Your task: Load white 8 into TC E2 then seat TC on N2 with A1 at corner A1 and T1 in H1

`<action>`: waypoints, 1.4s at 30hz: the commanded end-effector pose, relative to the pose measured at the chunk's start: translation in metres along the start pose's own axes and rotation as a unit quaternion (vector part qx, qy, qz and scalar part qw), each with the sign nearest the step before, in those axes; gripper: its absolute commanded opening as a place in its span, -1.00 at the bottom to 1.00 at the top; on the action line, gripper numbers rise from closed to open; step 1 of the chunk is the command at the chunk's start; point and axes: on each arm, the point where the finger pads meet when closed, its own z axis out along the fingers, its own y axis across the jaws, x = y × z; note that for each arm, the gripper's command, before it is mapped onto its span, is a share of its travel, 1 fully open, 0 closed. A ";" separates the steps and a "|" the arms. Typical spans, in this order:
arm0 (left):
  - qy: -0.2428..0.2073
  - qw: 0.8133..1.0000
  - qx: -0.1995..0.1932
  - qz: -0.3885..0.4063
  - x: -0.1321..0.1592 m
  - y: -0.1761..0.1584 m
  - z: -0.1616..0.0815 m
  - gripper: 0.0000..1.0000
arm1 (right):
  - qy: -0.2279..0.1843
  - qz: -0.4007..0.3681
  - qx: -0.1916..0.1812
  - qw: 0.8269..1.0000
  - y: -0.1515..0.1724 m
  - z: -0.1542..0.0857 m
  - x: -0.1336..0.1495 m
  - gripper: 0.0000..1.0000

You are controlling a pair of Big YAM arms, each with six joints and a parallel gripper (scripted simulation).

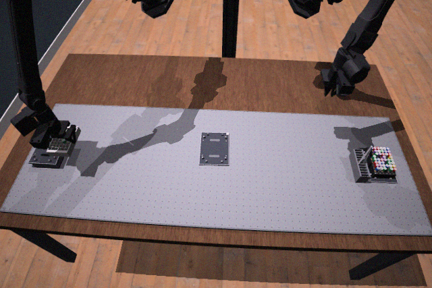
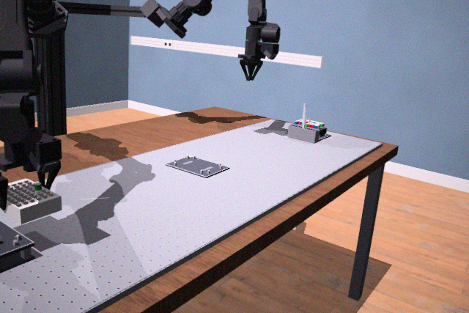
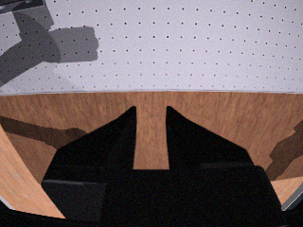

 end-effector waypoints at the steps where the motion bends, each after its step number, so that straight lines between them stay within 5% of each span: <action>1: -0.005 1.000 -0.003 -0.007 -0.005 0.003 -0.001 -0.52 | -0.005 -0.004 0.010 1.000 -0.023 0.000 -0.009 -1.00; 10: -0.005 1.000 -0.003 -0.007 -0.005 0.003 -0.001 -0.52 | -0.005 -0.004 0.009 1.000 -0.035 0.001 -0.009 -1.00; 11: -0.005 1.000 -0.003 -0.007 -0.005 0.003 -0.001 -0.52 | -0.021 -0.009 0.016 1.000 -0.038 -0.018 -0.026 -1.00; 27: -0.005 1.000 -0.003 -0.007 -0.005 0.003 -0.001 -0.52 | -0.005 -0.004 0.010 1.000 -0.060 0.000 -0.010 -1.00; 28: -0.005 1.000 -0.003 -0.007 -0.005 0.003 -0.001 -0.52 | -0.023 -0.009 0.019 1.000 -0.065 -0.021 -0.028 -1.00; 32: -0.005 1.000 -0.003 -0.007 -0.005 0.003 -0.001 -0.52 | -0.006 -0.004 0.010 1.000 -0.069 -0.002 -0.011 -1.00; 42: -0.005 1.000 -0.003 -0.007 -0.005 0.003 -0.001 -0.52 | -0.006 -0.004 0.010 1.000 -0.086 -0.001 -0.010 -1.00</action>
